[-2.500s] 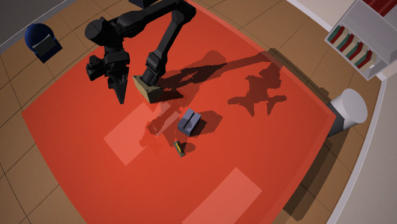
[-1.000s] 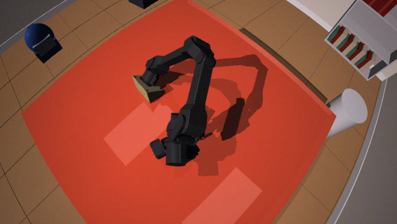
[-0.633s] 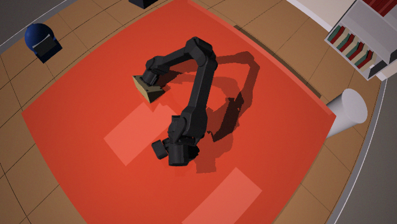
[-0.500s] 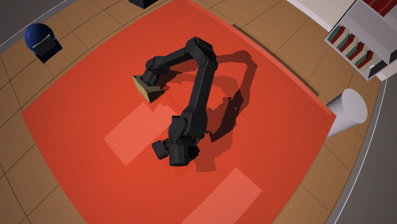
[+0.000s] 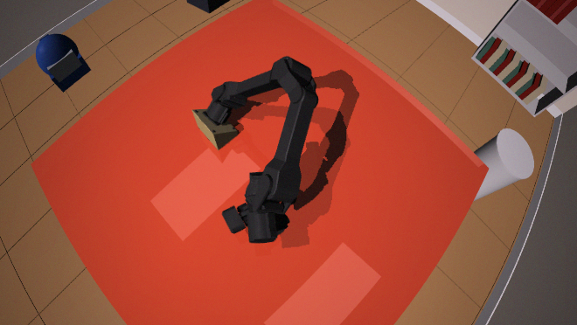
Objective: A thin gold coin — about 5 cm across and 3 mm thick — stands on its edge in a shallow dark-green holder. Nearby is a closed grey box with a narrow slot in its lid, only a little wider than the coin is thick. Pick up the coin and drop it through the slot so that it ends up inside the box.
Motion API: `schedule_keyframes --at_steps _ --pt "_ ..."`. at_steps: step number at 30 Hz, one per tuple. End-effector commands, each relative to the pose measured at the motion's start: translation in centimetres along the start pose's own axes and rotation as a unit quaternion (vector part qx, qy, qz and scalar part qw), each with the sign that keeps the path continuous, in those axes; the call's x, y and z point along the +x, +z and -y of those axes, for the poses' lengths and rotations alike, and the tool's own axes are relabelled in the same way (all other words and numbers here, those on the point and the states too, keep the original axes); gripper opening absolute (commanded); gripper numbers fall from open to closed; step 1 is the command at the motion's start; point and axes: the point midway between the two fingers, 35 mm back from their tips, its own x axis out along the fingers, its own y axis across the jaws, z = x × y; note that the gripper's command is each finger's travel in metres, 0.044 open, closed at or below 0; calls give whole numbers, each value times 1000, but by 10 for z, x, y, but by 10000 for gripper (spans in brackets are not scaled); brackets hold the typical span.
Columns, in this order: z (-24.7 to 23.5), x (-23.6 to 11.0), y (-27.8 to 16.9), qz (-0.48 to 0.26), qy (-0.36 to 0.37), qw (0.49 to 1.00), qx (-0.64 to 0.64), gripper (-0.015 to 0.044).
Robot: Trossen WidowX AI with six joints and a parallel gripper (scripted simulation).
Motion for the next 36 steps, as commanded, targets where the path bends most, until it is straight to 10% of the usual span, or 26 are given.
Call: schedule_keyframes --at_steps 1,17,23,36 --pt "-1 10 -2 -3 4 1000 3 161" --pt "-2 32 -3 -4 5 1000 3 161" --pt "-2 32 -3 -4 5 1000 3 3" --pt "-2 31 -3 -4 5 1000 3 0"
